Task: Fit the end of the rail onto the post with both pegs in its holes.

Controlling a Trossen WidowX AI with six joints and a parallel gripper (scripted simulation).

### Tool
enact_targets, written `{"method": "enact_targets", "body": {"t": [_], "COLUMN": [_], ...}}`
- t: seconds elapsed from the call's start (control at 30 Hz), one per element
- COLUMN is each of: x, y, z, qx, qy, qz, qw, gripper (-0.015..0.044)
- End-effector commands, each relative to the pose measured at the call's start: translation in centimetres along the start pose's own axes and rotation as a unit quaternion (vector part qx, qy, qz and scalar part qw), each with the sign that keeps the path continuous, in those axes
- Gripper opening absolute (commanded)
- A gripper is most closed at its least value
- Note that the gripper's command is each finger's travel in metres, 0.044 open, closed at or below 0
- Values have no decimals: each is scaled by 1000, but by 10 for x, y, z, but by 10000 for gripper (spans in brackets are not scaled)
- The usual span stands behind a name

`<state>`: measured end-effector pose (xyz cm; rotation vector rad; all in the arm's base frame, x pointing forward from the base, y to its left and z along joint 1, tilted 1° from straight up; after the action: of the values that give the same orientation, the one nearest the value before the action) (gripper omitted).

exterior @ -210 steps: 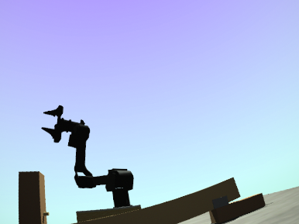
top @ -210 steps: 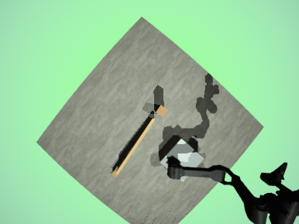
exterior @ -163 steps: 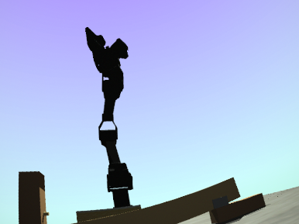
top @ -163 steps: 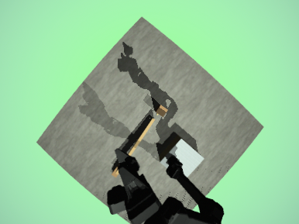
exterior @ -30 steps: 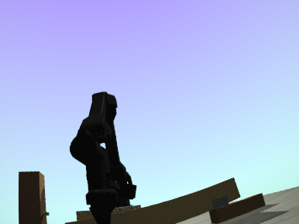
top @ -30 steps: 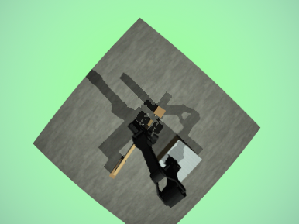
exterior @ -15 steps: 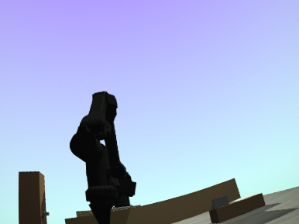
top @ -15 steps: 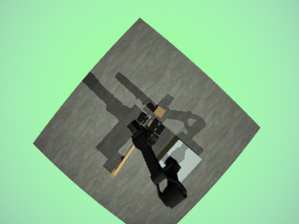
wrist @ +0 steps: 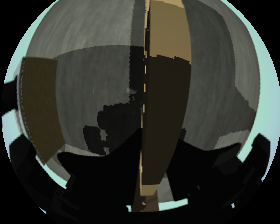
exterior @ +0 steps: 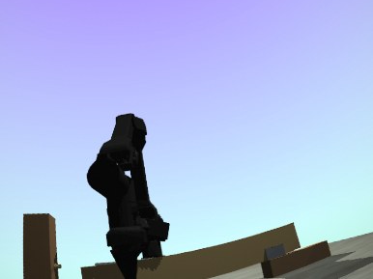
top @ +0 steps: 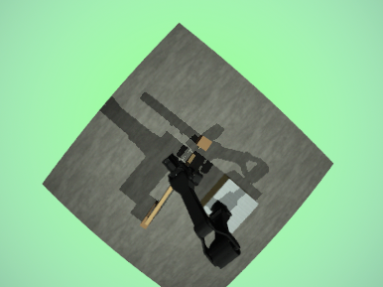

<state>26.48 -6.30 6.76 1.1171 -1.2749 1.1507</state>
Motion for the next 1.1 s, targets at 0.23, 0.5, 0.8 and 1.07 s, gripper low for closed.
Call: {"method": "enact_targets", "body": {"t": [0.23,0.5,0.8,1.07], "x": [10,14,18,17], "y": [-3,-3,-3,-3], "z": [0,0,0,0], "qx": [0,0,0,0], "qy": [-2,-2,-2,-2], "qz": [8,8,8,8], "qw": [1000,1000,1000,1000], "gripper": [0,0,0,0]}}
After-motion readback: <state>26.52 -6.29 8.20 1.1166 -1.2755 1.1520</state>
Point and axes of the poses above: the point midway between the two fingers, 35 mm back from their tips, its own x axis back along the fingers, its own y axis across the jaws, z = x × y, the point moved 8 cm from there along x, back along the fingers, and after that the axes turned 8 degrees about -x, right-handed, at the moved point
